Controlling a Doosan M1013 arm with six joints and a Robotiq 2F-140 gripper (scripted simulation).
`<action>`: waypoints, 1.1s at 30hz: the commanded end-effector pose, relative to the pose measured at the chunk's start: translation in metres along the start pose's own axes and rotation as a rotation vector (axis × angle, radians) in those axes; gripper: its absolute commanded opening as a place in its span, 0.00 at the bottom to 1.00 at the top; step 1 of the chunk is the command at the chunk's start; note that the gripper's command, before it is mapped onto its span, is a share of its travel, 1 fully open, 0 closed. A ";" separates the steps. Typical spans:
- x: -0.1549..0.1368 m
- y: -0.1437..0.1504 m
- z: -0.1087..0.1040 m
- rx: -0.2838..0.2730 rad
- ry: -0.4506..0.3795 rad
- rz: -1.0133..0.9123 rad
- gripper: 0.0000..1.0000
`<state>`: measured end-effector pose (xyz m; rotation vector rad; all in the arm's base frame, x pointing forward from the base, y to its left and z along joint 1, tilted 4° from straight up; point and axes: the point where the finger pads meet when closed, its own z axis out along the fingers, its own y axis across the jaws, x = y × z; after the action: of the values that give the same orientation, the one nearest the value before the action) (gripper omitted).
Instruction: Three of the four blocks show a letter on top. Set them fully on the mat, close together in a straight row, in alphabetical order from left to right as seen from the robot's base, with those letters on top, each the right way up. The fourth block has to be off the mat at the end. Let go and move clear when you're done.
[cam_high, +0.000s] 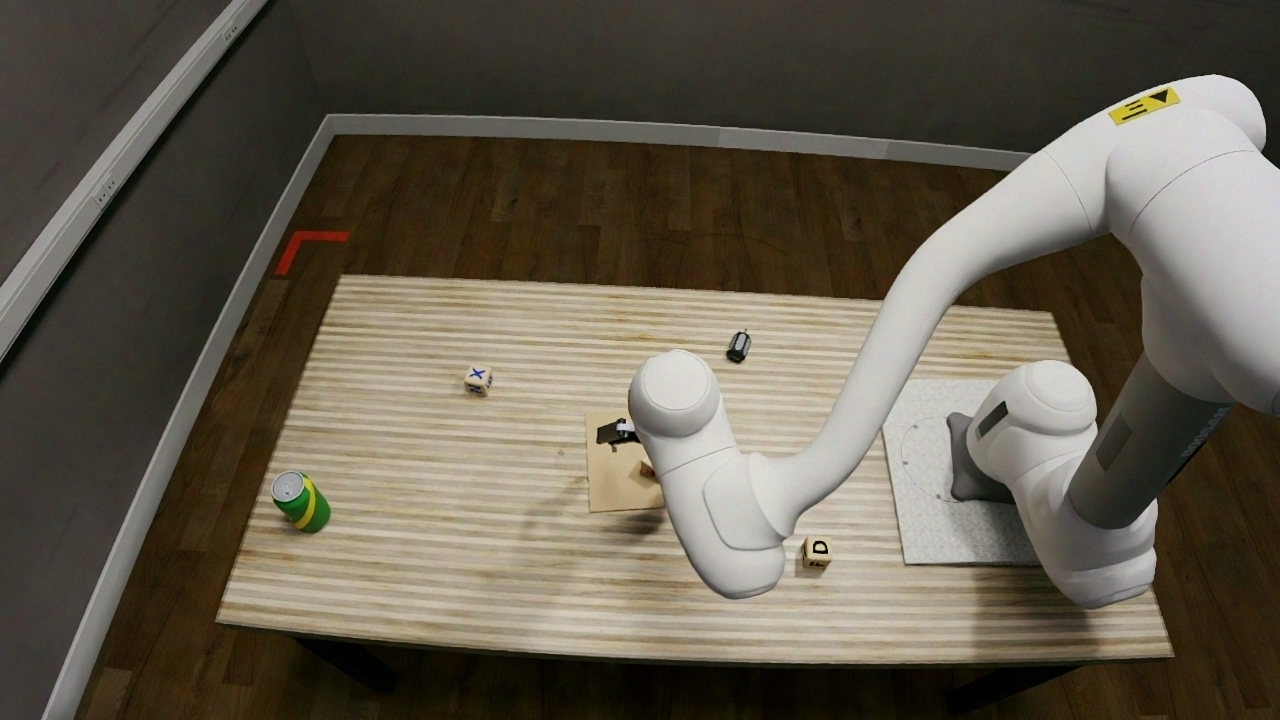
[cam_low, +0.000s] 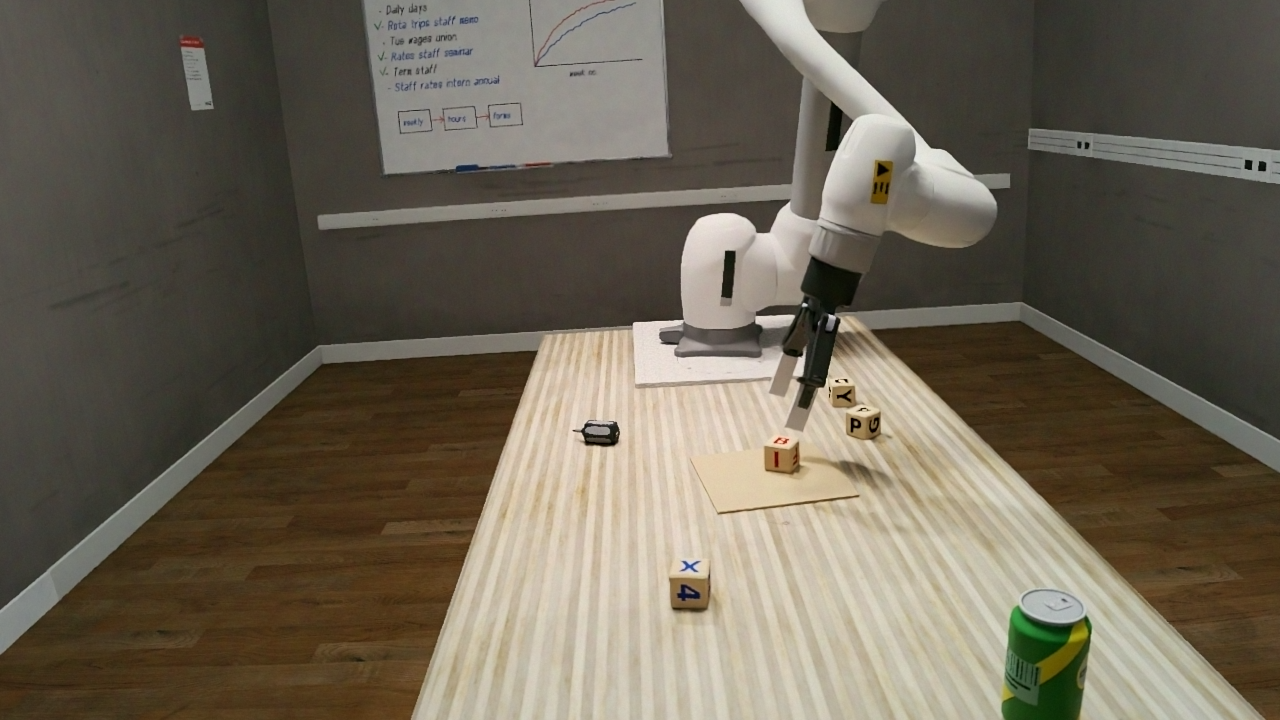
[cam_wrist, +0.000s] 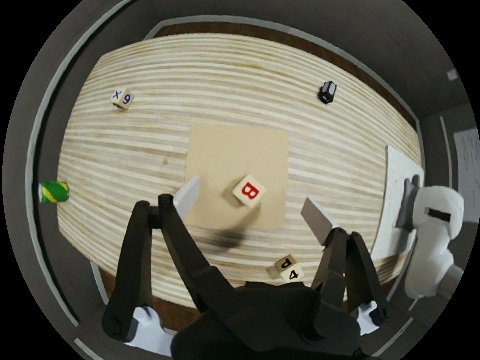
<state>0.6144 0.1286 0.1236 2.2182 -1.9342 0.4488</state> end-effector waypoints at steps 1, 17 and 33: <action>0.000 0.000 -0.001 0.001 -0.001 0.000 1.00; 0.000 0.000 -0.001 0.001 -0.001 0.000 1.00; 0.047 -0.163 0.007 0.001 0.000 0.002 1.00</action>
<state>0.7377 0.1128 0.1402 2.2173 -1.9374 0.4558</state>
